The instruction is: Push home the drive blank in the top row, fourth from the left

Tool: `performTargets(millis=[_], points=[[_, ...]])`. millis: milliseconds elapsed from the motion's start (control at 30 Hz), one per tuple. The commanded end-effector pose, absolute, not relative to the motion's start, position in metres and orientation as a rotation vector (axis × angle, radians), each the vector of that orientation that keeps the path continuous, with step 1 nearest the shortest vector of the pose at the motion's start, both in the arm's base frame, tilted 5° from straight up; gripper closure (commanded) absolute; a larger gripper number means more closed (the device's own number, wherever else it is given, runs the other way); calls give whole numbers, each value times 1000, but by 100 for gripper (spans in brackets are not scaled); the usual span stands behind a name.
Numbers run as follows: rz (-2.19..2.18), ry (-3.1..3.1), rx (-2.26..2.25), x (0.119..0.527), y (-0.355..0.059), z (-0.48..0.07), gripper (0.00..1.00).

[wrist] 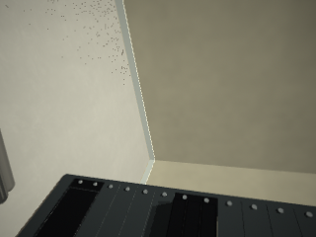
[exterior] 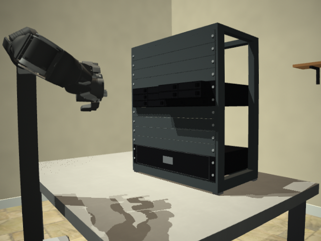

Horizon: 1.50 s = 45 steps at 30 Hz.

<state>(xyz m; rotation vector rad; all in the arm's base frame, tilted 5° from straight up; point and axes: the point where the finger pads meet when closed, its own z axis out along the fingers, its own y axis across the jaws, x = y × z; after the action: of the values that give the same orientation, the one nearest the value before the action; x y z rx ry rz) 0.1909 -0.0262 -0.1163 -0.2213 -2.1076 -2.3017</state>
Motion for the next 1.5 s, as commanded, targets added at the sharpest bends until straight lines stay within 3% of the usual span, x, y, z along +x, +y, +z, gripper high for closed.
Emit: performTargets(millis=[0,1467], points=[[-2305,-2107,-218,191,-26,-115,0],[-2339,-2128,-280,199,-29,-114,0]])
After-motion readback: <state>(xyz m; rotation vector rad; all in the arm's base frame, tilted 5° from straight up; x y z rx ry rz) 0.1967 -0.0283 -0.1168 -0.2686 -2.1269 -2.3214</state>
